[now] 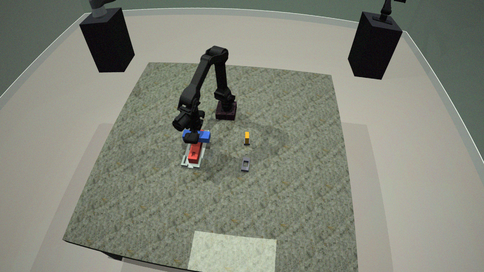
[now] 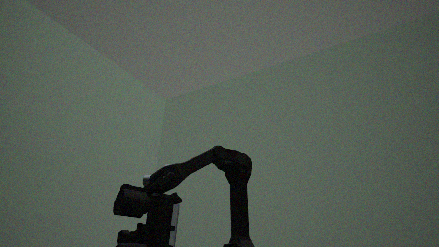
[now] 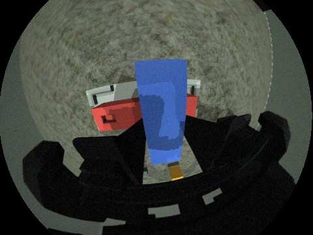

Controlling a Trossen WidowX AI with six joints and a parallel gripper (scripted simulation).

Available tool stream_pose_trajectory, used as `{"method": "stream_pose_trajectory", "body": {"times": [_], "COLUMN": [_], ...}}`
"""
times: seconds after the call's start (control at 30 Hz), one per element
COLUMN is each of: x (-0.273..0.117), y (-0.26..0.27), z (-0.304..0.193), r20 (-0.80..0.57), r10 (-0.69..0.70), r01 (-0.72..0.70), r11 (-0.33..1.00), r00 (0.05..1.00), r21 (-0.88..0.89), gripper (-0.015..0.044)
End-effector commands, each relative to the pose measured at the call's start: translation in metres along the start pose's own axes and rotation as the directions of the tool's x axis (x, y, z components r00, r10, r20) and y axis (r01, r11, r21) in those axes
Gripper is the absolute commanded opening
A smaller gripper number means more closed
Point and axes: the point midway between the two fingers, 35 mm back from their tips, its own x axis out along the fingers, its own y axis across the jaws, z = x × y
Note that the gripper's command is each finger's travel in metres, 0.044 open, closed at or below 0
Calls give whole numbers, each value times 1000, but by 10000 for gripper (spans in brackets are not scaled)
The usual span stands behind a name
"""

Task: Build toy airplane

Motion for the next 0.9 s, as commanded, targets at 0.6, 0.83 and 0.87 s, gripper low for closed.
{"method": "stream_pose_trajectory", "body": {"times": [0.6,0.83,0.87], "x": [-21,-86,-86], "y": [3,0,1], "z": [1,0,1], "r20": [0,-3,-3], "r10": [1,2,2], "r01": [-1,-2,-2], "r11": [1000,1000,1000], "r00": [1000,1000,1000], "r21": [0,2,2], "gripper": [440,440,440]}}
